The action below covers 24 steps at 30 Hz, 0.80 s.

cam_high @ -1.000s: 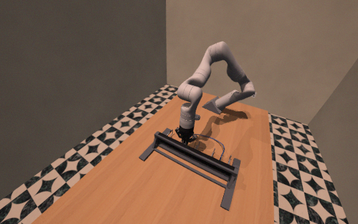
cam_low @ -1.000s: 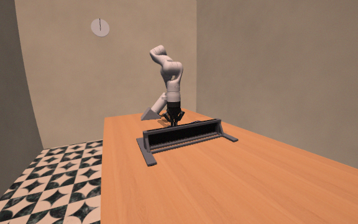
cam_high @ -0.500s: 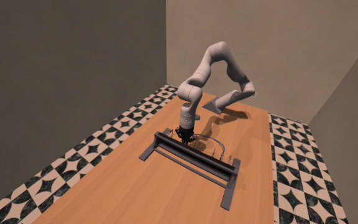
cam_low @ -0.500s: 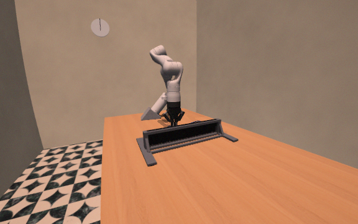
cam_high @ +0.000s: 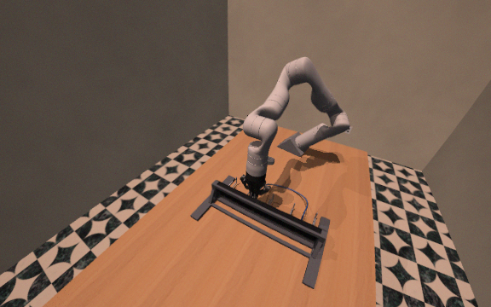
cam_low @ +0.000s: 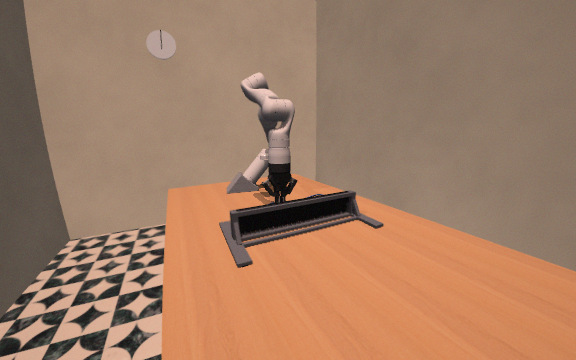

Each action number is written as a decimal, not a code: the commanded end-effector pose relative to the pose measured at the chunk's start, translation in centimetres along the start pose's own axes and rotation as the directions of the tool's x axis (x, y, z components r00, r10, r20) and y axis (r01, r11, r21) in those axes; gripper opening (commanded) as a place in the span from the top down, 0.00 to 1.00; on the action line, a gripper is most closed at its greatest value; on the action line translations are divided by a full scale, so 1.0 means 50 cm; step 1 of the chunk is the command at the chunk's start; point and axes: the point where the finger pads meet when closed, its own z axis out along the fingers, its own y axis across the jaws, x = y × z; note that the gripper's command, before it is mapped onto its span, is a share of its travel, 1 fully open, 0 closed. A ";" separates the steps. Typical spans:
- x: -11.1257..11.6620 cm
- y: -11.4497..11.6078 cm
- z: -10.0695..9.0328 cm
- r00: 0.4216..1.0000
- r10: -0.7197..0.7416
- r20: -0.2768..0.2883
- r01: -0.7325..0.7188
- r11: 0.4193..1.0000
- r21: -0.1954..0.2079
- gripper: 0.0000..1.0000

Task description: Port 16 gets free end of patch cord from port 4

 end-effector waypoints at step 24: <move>-0.015 0.004 -0.003 1.000 -0.008 0.019 0.008 1.000 -0.002 1.00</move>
